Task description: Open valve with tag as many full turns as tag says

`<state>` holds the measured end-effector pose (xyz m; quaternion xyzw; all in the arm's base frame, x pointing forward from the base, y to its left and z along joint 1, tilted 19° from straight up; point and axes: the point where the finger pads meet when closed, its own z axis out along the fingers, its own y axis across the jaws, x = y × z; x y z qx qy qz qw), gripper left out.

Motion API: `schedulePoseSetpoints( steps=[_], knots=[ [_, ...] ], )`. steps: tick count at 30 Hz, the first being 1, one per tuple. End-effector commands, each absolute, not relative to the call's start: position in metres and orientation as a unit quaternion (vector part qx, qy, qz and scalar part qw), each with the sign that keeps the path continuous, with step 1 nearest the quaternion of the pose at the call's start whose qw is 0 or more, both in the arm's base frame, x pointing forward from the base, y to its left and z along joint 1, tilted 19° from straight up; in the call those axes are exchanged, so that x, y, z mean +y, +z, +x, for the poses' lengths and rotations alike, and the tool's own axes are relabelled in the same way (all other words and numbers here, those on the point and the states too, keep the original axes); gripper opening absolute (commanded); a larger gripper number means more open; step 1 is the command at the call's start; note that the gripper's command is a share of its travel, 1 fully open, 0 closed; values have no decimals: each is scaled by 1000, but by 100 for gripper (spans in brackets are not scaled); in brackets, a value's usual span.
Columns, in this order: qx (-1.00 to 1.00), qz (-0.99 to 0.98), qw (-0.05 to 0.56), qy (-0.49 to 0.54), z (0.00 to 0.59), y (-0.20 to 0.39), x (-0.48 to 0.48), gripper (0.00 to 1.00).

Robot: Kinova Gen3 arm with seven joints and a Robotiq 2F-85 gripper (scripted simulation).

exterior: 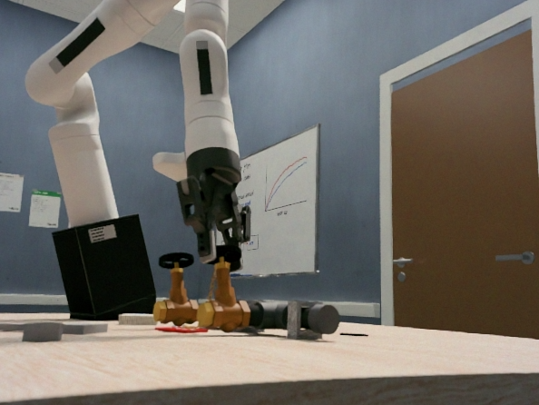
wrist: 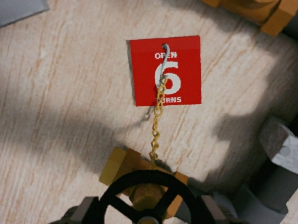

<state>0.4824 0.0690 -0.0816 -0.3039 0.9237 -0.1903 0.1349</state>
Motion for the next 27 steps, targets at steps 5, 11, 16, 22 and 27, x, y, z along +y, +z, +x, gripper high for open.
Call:
schedulePoseSetpoints(
  steps=[5, 11, 16, 22, 27],
  knots=[
    [838, -495, 91, -211, 483, -81, 69, 59],
    [762, -605, 61, -222, 483, -81, 69, 59],
    [730, -643, 50, -225, 483, -81, 69, 59],
    [687, -690, 35, -227, 483, -81, 69, 59],
    [670, -706, 30, -228, 483, -81, 69, 59]
  ],
)
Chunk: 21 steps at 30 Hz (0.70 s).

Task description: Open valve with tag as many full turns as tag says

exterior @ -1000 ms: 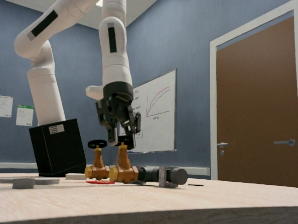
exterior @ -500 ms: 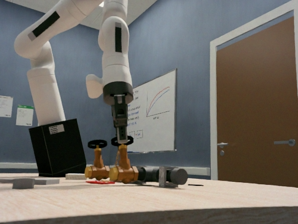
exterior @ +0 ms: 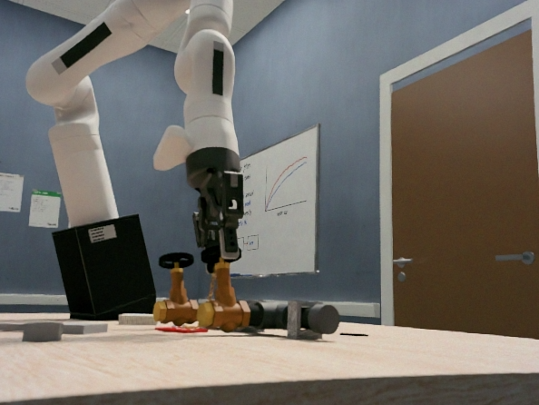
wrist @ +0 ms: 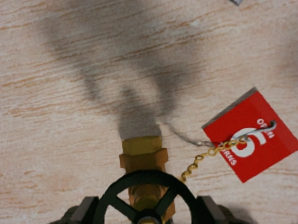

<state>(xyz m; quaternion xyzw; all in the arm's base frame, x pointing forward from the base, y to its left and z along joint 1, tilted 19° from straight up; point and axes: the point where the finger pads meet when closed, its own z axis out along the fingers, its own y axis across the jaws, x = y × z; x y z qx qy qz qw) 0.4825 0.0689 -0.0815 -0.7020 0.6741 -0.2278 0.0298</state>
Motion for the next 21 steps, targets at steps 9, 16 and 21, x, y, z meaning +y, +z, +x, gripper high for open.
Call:
schedulePoseSetpoints(
  steps=[9, 16, 21],
  knots=[
    [667, -709, 28, -228, 483, -81, 69, 100],
    [667, -709, 28, -228, 483, -81, 69, 100],
    [667, -709, 28, -228, 483, -81, 69, 100]
  ],
)
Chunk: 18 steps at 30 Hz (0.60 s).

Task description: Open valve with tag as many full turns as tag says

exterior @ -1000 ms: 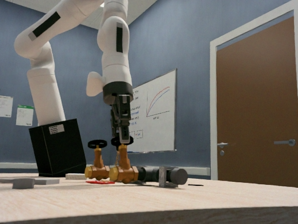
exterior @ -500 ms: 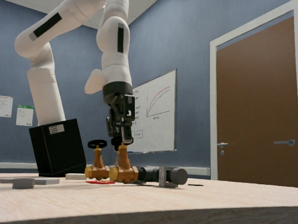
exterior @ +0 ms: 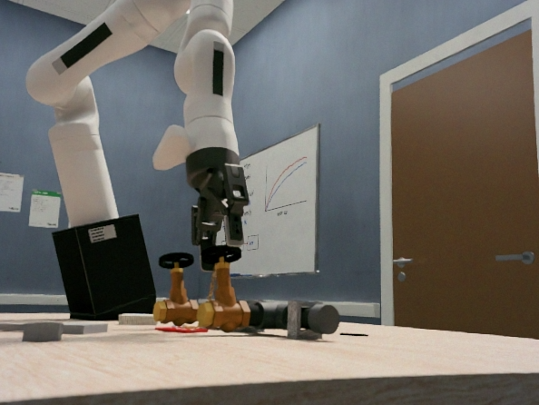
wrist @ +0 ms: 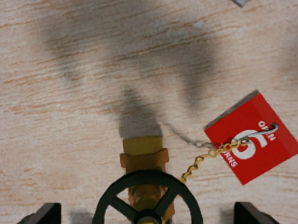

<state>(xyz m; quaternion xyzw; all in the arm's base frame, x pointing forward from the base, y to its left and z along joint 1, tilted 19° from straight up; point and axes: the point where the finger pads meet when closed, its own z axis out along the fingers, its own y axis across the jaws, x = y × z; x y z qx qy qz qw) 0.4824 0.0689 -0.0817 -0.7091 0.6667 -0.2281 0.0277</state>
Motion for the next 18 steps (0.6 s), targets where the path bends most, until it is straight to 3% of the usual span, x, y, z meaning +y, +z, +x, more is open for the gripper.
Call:
schedulePoseSetpoints(
  steps=[1, 18],
  knots=[
    [667, -709, 28, -228, 483, -81, 69, 100],
    [671, -705, 30, -228, 483, -81, 69, 100]
  ],
)
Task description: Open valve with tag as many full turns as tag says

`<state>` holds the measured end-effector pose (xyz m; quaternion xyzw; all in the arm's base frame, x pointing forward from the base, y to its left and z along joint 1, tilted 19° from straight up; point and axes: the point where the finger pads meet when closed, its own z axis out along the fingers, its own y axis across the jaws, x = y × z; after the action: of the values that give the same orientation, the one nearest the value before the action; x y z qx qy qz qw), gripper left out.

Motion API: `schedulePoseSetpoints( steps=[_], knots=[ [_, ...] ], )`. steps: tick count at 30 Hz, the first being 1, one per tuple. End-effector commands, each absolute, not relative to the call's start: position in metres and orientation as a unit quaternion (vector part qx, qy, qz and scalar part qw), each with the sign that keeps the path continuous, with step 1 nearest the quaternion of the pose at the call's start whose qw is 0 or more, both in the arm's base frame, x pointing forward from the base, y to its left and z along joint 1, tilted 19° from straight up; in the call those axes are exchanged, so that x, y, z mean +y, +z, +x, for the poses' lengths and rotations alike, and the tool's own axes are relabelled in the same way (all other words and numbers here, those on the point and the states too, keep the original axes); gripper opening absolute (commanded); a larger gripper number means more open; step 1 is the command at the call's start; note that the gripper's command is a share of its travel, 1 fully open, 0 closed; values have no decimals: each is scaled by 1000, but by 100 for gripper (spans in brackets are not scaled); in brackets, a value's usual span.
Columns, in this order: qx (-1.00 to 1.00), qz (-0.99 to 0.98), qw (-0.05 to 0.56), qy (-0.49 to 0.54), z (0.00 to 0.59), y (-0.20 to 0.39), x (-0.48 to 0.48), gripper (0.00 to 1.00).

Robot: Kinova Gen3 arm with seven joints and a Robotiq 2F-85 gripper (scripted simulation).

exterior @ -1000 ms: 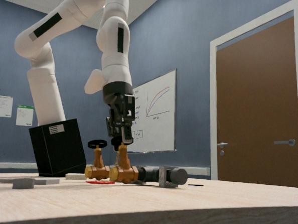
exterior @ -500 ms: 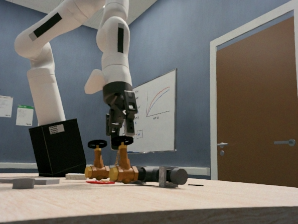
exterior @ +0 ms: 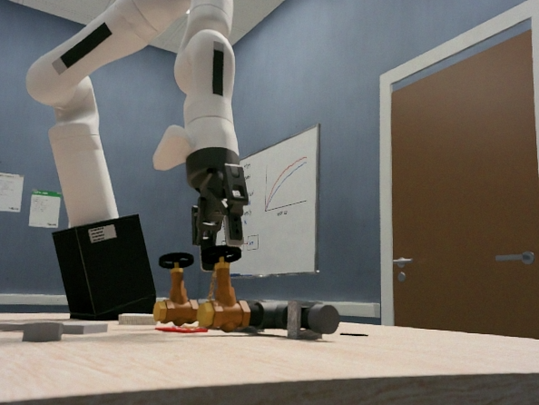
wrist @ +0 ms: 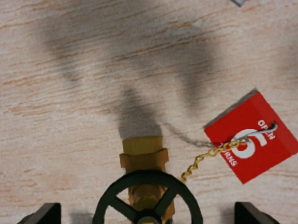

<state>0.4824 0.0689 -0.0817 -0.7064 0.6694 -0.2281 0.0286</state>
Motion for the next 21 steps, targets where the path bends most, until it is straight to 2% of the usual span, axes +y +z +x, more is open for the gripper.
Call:
schedulePoseSetpoints(
  steps=[1, 16, 21],
  knots=[
    [673, -703, 31, -228, 483, -81, 69, 100],
    [778, -585, 67, -220, 483, -81, 69, 100],
    [847, -480, 95, -210, 483, -81, 69, 100]
  ],
)
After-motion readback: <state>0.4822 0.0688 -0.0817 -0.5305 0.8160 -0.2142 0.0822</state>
